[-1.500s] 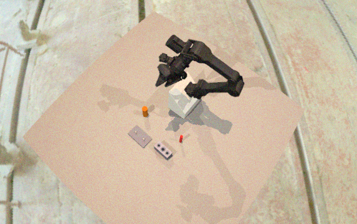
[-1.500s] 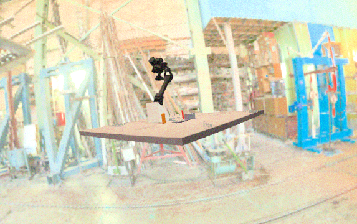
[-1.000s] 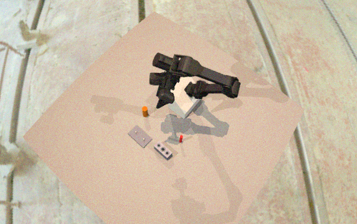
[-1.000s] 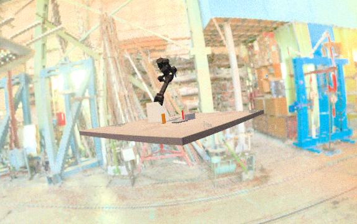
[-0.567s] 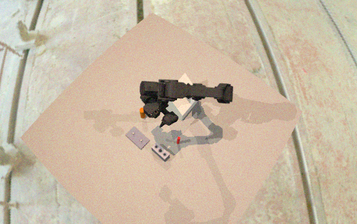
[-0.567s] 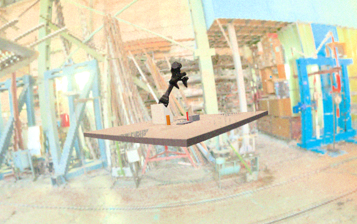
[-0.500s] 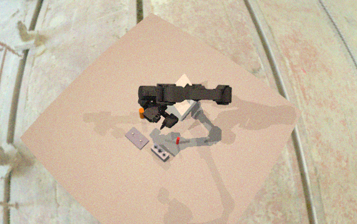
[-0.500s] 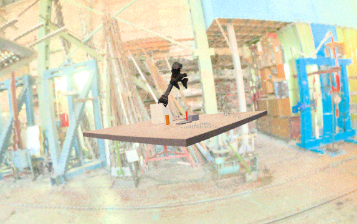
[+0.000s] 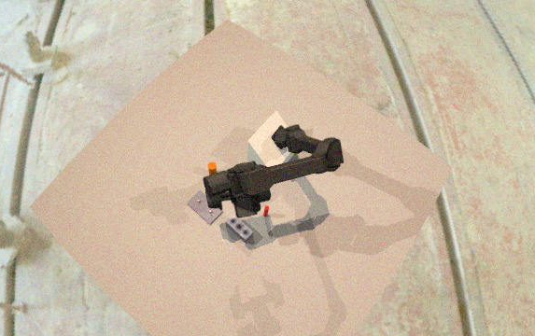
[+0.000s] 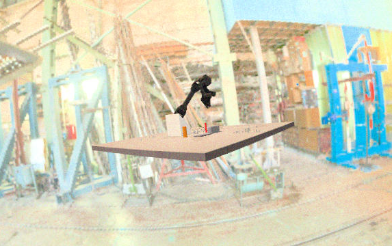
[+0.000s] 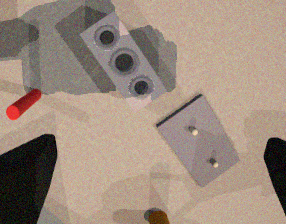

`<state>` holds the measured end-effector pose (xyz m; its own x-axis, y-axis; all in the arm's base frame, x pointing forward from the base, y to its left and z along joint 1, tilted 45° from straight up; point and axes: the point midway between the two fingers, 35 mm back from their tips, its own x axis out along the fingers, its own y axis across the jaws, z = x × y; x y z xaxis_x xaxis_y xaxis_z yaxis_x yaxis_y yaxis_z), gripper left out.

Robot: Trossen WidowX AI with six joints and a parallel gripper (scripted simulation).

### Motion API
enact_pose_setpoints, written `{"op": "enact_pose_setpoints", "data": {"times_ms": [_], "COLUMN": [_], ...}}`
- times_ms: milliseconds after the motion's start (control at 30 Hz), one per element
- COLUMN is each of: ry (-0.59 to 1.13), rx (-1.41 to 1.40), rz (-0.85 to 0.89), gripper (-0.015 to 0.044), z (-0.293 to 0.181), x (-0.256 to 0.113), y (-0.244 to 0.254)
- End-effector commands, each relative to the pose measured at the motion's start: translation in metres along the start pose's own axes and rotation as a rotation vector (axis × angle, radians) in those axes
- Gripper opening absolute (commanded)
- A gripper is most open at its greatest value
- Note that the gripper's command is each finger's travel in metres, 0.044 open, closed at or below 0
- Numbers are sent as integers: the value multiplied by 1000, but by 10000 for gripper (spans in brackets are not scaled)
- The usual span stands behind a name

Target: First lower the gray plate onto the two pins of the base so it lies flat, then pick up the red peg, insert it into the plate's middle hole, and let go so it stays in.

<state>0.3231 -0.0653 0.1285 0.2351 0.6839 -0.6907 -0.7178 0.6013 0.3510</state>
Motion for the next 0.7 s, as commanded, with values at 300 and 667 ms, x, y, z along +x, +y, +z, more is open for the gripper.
{"op": "enact_pose_setpoints", "data": {"times_ms": [300, 667], "ry": [81, 78], "rx": [-609, -609], "rz": [146, 146], "gripper": [440, 440], "z": [16, 10], "x": [56, 118], "y": [16, 22]}}
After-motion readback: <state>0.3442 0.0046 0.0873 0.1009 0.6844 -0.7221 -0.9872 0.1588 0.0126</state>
